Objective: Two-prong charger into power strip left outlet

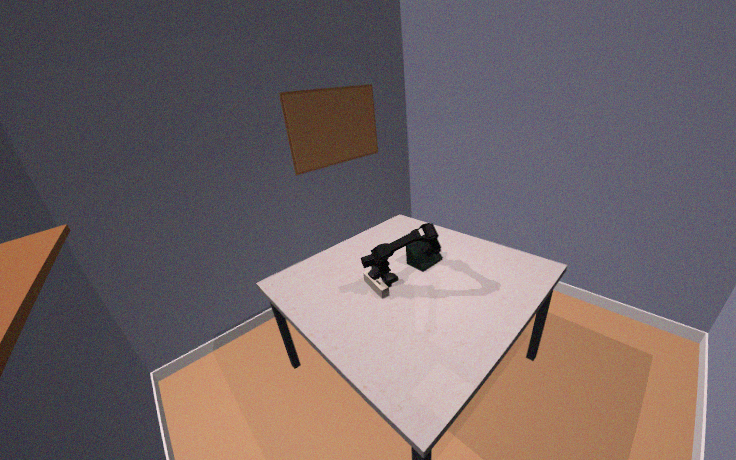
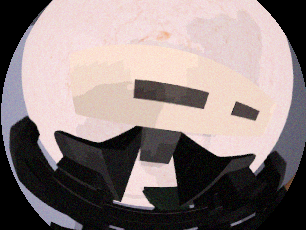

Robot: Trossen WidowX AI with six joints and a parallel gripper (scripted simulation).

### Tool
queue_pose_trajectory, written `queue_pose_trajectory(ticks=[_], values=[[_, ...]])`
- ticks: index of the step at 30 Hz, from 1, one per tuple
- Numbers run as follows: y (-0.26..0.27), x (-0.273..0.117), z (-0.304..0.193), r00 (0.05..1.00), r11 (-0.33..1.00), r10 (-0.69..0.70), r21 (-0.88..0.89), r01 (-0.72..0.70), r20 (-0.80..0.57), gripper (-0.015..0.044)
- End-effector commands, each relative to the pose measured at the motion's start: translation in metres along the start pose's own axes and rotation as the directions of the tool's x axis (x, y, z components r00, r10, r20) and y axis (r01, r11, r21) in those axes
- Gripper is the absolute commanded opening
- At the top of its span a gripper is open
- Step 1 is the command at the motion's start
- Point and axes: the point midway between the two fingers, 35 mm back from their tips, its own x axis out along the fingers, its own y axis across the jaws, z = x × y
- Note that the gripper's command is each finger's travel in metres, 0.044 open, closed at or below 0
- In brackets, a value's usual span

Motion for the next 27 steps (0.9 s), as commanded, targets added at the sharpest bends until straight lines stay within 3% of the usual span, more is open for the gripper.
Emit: queue_pose_trajectory(ticks=[1,27], values=[[0.0012,0.0004,0.0053,1.0,1.0,0.0,-0.016,0.0,0.019,0.0],[0.0,0.0,-0.0001,1.0,1.0,-0.001,-0.007,0.002,0.008,0.0]])
